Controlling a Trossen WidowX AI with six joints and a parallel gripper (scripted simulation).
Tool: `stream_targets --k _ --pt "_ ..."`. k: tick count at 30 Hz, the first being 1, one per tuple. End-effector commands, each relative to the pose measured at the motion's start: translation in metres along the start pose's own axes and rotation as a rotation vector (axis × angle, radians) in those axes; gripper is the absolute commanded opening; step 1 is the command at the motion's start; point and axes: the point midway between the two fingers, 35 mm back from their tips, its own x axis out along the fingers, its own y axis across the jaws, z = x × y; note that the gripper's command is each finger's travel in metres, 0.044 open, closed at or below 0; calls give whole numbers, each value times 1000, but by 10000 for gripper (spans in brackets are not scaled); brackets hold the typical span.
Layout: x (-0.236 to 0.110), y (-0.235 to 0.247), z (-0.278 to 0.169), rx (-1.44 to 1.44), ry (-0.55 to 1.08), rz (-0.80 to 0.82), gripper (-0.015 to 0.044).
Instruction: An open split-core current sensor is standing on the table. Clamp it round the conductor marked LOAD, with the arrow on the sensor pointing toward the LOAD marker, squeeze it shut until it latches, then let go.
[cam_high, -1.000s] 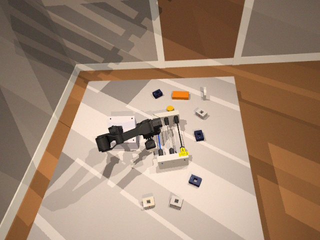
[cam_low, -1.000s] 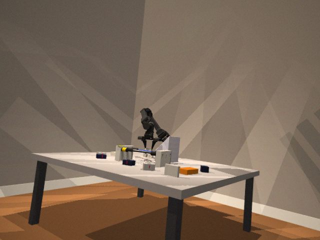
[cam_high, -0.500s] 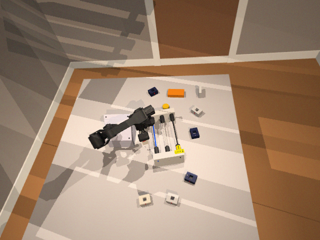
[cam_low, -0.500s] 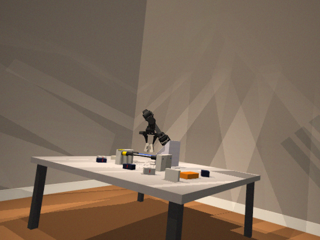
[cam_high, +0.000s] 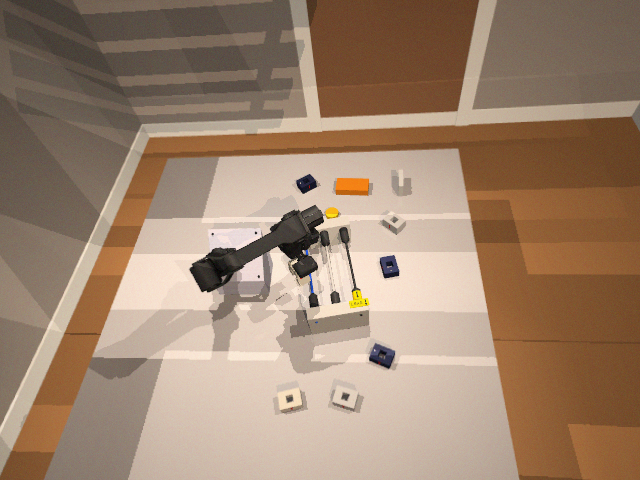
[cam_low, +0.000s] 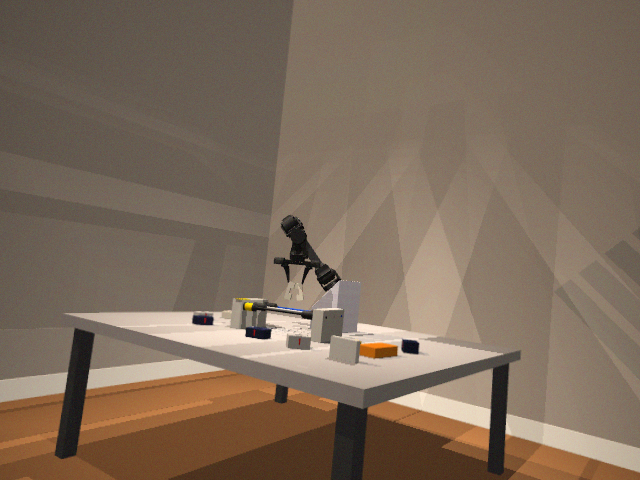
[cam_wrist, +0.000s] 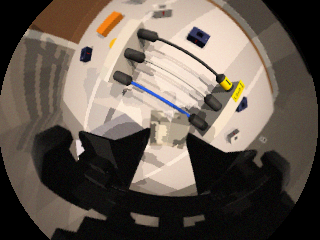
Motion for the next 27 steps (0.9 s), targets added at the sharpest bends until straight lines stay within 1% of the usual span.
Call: stream_targets --k 1,14,27 --pt "-4 -10 17 -113 -6 -4 0" --pt "-7 -32 65 -452 -7 -6 0" --pt "0 -52 110 -791 -7 -9 0"
